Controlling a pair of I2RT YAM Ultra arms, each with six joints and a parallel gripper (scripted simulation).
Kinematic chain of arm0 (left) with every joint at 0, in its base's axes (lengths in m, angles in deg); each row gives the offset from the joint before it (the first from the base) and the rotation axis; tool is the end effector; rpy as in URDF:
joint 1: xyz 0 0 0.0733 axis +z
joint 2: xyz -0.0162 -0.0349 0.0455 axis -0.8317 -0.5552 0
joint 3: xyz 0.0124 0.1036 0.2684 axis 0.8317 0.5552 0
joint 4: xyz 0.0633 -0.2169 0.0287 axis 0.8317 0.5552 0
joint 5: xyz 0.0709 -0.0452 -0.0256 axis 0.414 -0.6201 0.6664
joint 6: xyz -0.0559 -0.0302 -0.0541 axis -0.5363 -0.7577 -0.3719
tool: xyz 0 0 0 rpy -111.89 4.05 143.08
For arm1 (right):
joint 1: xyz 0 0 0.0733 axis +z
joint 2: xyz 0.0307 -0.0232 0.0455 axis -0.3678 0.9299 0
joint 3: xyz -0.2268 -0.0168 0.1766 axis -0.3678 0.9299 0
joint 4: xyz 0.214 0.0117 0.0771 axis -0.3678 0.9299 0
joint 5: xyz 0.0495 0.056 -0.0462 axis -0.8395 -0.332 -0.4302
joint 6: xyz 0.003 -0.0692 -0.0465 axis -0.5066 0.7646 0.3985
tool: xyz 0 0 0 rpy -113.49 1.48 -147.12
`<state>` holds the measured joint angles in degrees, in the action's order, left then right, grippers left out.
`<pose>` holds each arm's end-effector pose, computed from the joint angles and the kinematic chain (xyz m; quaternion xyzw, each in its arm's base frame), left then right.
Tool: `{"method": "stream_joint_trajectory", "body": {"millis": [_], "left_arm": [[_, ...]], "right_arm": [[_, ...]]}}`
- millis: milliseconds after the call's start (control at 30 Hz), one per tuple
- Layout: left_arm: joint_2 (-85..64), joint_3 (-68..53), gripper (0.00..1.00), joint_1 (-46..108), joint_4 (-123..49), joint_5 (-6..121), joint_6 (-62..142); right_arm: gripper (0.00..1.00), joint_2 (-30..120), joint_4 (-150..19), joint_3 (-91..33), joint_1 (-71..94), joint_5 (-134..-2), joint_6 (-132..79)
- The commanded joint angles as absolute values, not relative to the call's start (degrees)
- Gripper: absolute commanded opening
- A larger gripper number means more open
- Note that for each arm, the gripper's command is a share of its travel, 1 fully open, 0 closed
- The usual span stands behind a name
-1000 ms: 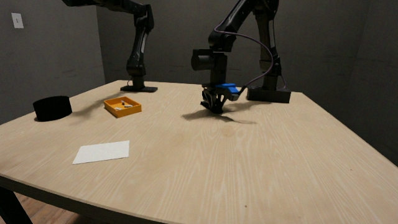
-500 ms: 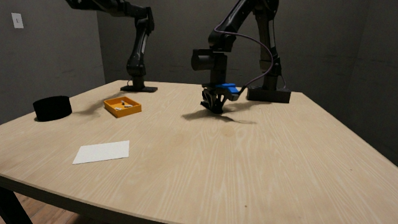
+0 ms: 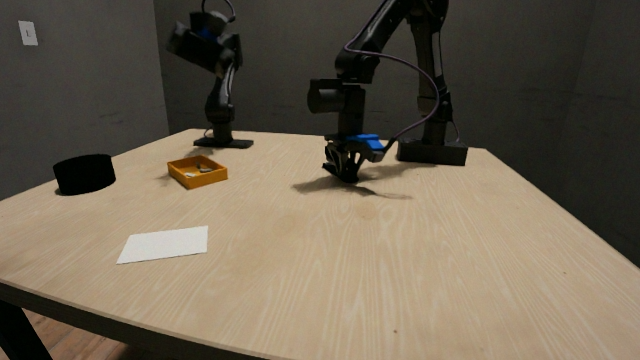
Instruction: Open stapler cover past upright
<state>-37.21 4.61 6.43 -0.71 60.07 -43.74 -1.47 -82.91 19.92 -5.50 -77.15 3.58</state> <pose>0.1946 -0.2290 0.1148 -0.3041 0.9526 -0.0055 0.0022 0.1460 0.0606 0.2982 -0.3502 0.6147 -0.0031 0.7067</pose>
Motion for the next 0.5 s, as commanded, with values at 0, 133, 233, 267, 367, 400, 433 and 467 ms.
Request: {"method": "stream_joint_trajectory", "body": {"millis": [0, 133, 233, 267, 367, 400, 433, 467], "left_arm": [[-38.0, 4.0, 0.32, 6.7, -0.4, 60.1, -44.0], [-38.0, 4.0, 0.32, 6.7, -0.4, 60.1, -44.0], [-38.0, 4.0, 0.32, 6.7, -0.4, 60.1, -44.0], [-38.0, 4.0, 0.32, 6.7, -0.4, 60.1, -44.0], [-38.0, 4.0, 0.32, 6.7, -0.4, 60.1, -44.0], [-38.0, 4.0, 0.32, 6.7, -0.4, 60.1, -44.0], [-38.0, 4.0, 0.32, 6.7, -0.4, 60.1, -44.0], [-38.0, 4.0, 0.32, 6.7, -0.4, 60.1, -44.0]], "right_arm": [[1.0, -5.1, -85.0, 24.0, -0.6, -79.1, 14.5], [1.0, -6.8, -84.6, 26.4, 4.0, -77.0, 19.2], [1.0, -6.7, -85.9, 29.4, 10.8, -76.1, 25.7], [1.0, -6.4, -86.3, 30.3, 12.8, -75.3, 27.8], [1.0, -3.8, -87.5, 32.1, 19.5, -72.9, 33.4], [1.0, -2.7, -87.9, 32.5, 21.8, -72.2, 34.9], [1.0, -1.3, -88.3, 32.7, 24.0, -71.5, 36.3], [1.0, 0.2, -88.8, 32.9, 26.4, -70.9, 37.6]]}}
